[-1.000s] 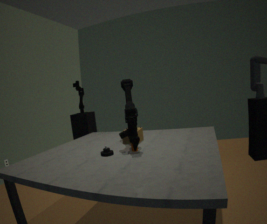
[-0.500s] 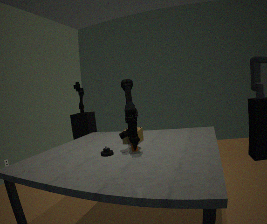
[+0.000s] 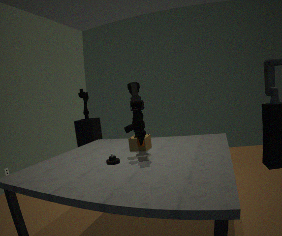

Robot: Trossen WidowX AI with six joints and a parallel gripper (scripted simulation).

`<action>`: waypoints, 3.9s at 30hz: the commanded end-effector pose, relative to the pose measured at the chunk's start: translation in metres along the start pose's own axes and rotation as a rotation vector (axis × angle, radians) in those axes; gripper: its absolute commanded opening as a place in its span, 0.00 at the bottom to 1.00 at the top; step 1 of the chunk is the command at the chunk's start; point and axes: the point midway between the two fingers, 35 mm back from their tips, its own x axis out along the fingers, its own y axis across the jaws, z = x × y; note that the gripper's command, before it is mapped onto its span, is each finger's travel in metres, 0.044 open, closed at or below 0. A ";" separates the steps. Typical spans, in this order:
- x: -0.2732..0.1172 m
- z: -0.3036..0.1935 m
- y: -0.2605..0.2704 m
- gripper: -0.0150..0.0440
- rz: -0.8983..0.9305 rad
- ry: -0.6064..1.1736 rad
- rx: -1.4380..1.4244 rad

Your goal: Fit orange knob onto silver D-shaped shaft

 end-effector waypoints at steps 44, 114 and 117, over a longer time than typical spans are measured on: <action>-0.106 0.008 -0.011 0.25 0.615 0.002 0.000; -0.131 0.012 -0.016 0.25 1.048 -0.001 -0.003; -0.128 0.012 -0.015 0.25 1.028 -0.001 -0.003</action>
